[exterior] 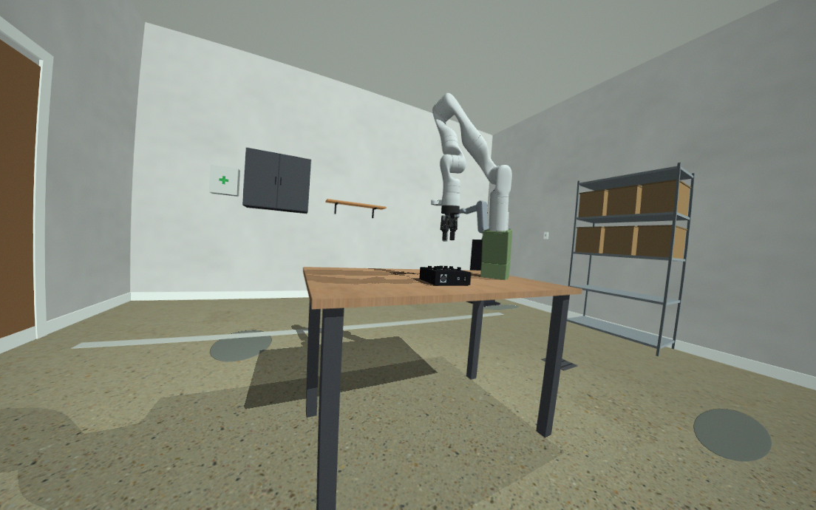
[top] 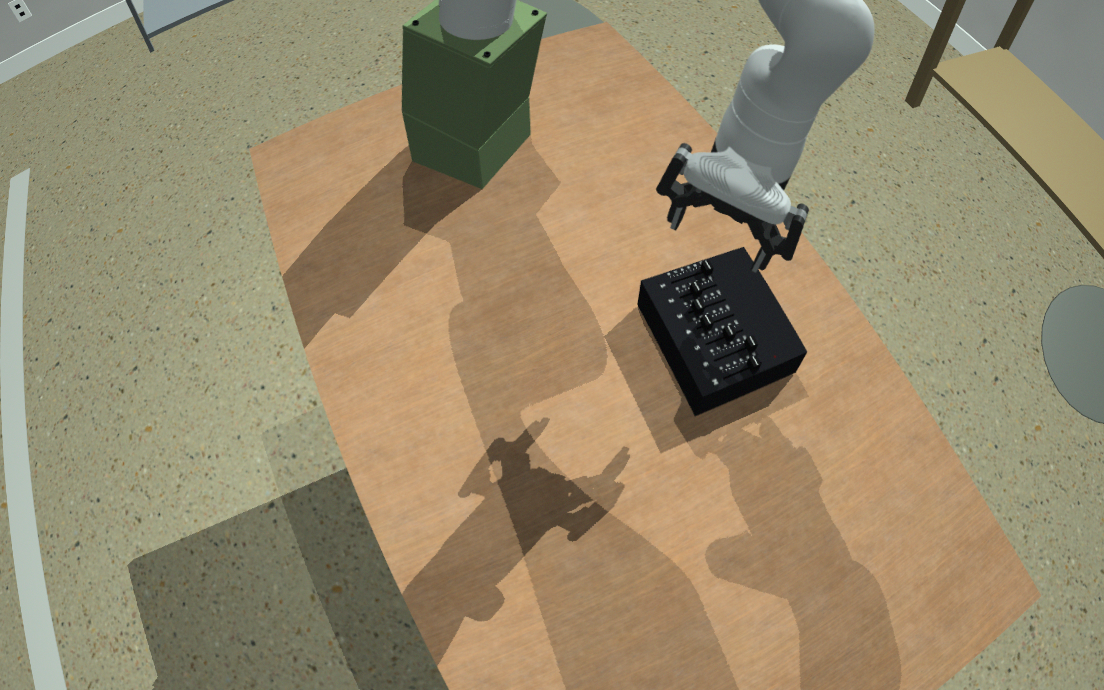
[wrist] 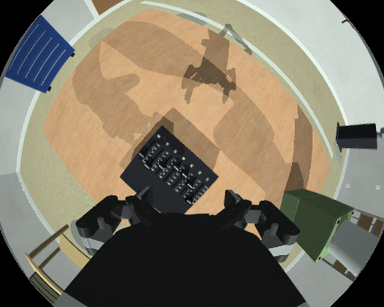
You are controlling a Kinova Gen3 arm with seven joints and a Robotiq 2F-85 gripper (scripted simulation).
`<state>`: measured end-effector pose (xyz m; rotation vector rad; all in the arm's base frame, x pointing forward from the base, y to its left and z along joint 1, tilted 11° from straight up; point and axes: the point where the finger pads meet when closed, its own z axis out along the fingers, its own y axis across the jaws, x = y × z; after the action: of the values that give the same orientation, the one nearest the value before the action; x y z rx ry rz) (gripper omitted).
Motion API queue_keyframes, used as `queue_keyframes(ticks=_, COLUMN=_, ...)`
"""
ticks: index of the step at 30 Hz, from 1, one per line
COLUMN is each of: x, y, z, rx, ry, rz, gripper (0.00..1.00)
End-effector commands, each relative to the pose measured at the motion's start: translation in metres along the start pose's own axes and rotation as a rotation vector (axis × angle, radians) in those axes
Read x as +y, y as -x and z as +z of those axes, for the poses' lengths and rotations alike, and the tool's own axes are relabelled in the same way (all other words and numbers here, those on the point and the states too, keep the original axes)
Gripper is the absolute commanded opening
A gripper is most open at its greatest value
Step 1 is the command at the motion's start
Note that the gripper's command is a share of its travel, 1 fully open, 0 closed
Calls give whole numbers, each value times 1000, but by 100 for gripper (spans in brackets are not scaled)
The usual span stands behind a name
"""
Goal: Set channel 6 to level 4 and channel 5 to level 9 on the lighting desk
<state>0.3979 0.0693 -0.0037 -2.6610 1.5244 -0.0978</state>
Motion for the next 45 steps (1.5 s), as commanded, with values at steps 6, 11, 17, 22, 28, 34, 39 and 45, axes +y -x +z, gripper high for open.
queue_keyframes(ticks=6, x=14, y=-4, z=10, rx=-8, ry=44, rz=-205, gripper=100)
queue_keyframes(ticks=11, x=24, y=-9, z=16, rx=-9, ry=76, rz=-440, gripper=100)
queue_keyframes(ticks=17, x=35, y=-17, z=24, rx=-14, ry=113, rz=-739, gripper=100)
queue_keyframes(ticks=22, x=39, y=-22, z=28, rx=-18, ry=131, rz=-893, gripper=100)
queue_keyframes(ticks=28, x=46, y=-33, z=35, rx=-25, ry=162, rz=-1196, gripper=100)
queue_keyframes(ticks=34, x=49, y=-43, z=42, rx=-32, ry=190, rz=-1484, gripper=100)
queue_keyframes(ticks=39, x=50, y=-49, z=45, rx=-34, ry=202, rz=-1617, gripper=100)
queue_keyframes(ticks=45, x=49, y=-59, z=50, rx=-36, ry=226, rz=-1858, gripper=100)
